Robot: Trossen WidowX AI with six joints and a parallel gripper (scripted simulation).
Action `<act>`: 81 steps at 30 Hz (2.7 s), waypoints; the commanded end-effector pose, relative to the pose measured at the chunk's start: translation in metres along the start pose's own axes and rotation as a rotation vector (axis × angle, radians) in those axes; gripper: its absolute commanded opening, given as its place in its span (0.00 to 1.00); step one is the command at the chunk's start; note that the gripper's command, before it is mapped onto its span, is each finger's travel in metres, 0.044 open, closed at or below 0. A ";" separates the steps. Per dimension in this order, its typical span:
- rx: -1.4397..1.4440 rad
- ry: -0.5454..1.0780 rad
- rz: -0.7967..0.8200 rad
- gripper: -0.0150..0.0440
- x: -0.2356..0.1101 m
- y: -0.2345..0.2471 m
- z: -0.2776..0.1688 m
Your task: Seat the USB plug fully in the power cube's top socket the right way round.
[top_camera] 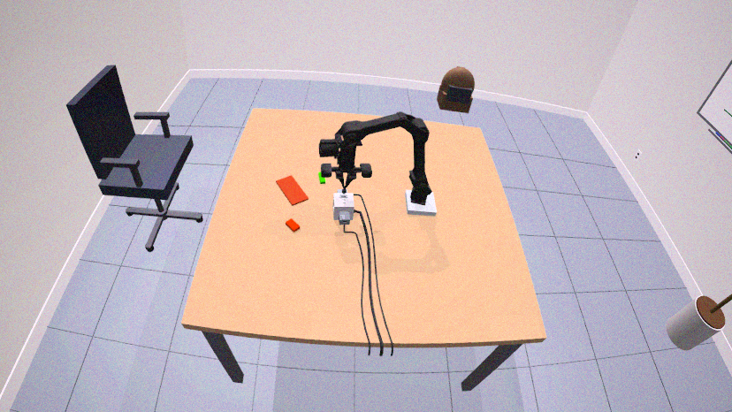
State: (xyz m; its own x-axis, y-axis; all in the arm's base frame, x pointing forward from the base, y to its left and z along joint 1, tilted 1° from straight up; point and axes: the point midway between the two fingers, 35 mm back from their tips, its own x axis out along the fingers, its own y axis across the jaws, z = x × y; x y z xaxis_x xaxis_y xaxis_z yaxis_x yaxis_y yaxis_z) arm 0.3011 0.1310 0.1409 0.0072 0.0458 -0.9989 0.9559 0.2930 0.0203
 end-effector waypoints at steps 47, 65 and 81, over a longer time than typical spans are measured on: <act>0.013 0.019 0.001 0.25 0.007 0.000 -0.001; 0.013 0.019 0.001 0.25 0.009 0.000 -0.001; 0.013 0.019 0.001 0.25 0.011 0.000 -0.001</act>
State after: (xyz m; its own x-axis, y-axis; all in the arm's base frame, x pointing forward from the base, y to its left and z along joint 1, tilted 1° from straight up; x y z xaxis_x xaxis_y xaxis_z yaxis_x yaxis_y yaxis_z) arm 0.3011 0.1324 0.1313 0.0036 0.0615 -0.9981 0.9587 0.2837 0.0210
